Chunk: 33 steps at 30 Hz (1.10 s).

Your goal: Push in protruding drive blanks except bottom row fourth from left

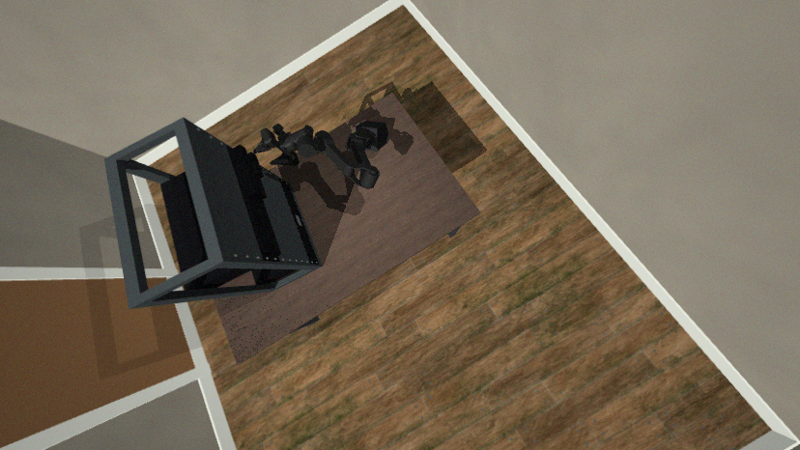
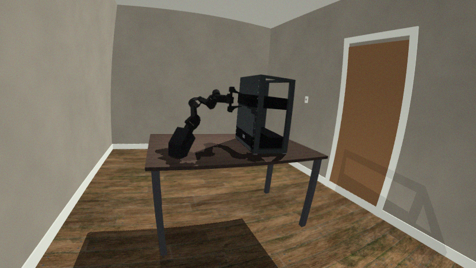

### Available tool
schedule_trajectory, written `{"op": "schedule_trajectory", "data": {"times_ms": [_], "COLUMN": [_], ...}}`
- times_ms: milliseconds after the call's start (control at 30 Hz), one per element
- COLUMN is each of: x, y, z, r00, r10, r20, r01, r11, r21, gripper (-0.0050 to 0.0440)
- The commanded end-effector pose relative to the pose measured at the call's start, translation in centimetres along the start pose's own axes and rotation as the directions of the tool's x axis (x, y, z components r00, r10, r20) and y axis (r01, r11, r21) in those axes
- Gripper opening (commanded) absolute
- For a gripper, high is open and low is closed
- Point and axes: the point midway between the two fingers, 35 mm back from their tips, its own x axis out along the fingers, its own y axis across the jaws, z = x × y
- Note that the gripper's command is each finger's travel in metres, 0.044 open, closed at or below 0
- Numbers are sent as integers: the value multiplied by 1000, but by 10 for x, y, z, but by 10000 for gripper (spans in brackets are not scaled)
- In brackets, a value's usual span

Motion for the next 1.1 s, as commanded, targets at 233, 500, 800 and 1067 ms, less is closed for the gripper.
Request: {"op": "schedule_trajectory", "data": {"times_ms": [233, 500, 800, 1067], "x": [0, 0, 0, 0], "y": [0, 0, 0, 0], "z": [11, 11, 11, 11], "r00": [1000, 1000, 1000, 1000], "r10": [2, 2, 2, 2], "r20": [-10, -10, -10, -10], "r01": [-2, -2, -2, -2], "r11": [1000, 1000, 1000, 1000], "r21": [3, 3, 3, 3], "gripper": [440, 440, 440, 440]}}
